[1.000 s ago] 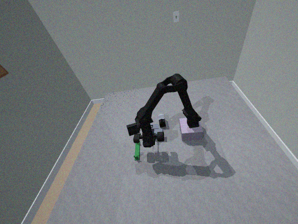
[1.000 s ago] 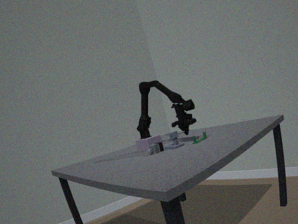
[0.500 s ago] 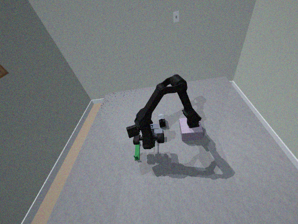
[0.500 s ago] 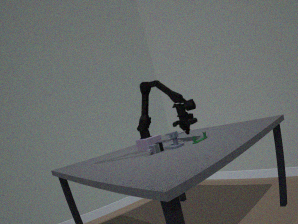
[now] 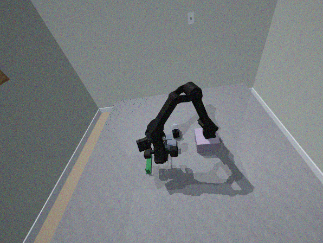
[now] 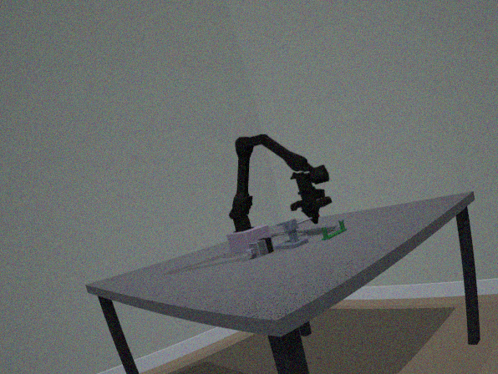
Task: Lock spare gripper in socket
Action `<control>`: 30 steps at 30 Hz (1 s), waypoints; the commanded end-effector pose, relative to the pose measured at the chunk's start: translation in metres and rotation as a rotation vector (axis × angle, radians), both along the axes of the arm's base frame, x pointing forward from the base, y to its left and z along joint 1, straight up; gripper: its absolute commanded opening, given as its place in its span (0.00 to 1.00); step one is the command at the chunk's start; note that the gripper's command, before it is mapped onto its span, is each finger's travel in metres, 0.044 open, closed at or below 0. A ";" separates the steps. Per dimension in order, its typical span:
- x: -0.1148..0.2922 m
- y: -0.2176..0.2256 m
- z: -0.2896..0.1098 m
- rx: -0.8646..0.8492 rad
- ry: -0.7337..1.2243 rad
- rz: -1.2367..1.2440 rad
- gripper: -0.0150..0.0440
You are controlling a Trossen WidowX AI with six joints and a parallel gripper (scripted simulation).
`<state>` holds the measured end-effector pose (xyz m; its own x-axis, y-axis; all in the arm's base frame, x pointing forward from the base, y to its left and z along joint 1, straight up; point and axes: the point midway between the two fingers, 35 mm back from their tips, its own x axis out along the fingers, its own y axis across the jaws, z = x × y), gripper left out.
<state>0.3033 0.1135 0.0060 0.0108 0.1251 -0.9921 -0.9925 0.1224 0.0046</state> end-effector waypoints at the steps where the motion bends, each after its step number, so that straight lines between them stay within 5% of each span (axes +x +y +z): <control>1: 0.002 0.004 0.002 0.002 -0.002 -0.004 0.25; 30: 0.005 0.024 0.008 -0.001 0.014 -0.003 0.25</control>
